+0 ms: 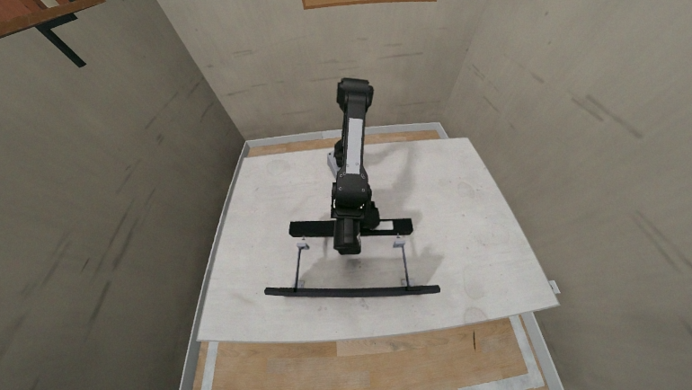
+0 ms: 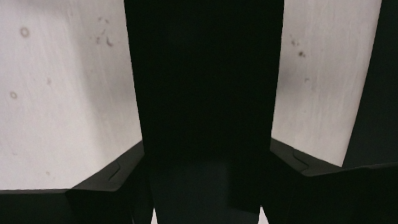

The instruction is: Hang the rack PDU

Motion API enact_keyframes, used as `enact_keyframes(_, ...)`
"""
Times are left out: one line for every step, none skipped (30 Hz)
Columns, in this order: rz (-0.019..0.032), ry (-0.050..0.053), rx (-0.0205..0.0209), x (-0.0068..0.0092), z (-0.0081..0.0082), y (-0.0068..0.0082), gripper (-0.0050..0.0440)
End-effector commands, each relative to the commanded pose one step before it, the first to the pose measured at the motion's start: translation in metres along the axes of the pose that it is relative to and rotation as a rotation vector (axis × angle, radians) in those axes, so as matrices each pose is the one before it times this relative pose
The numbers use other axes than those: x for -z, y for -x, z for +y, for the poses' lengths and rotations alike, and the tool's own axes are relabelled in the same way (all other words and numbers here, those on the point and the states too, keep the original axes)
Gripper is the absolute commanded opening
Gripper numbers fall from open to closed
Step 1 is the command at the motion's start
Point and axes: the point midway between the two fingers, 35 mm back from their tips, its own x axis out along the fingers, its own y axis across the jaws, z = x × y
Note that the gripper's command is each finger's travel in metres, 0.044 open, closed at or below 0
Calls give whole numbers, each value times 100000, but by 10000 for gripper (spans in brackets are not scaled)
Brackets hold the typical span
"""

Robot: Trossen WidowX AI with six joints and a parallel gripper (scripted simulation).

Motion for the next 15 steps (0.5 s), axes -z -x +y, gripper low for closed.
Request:
enact_keyframes(169, 908, 6267, -171, -842, 1801, -50)
enact_keyframes(1, 0, 0, 4, 0, 25, -50)
enact_keyframes(0, 0, 0, 3, 0, 16, -50)
enact_keyframes(0, 0, 0, 0, 0, 0, -50)
enact_keyframes(1, 0, 0, 4, 0, 17, -50)
enact_keyframes(1, 0, 0, 4, 0, 17, -50)
enact_keyframes(1, 0, 0, 12, 0, 30, -50)
enact_keyframes(1, 0, 0, 7, 0, 18, -50)
enact_keyframes(0, 0, 0, 0, 0, 0, -50)
enact_keyframes(0, 0, 0, 0, 0, 0, -50)
enact_keyframes(0, 0, -1, 1, 20, -2, -50)
enact_keyframes(-14, -69, -467, 5, 73, -135, -50)
enact_keyframes(-13, -69, -467, 5, 73, -135, -50)
enact_keyframes(-13, -69, -467, 5, 73, -134, -50)
enact_keyframes(-12, -69, -467, 5, 73, -134, -50)
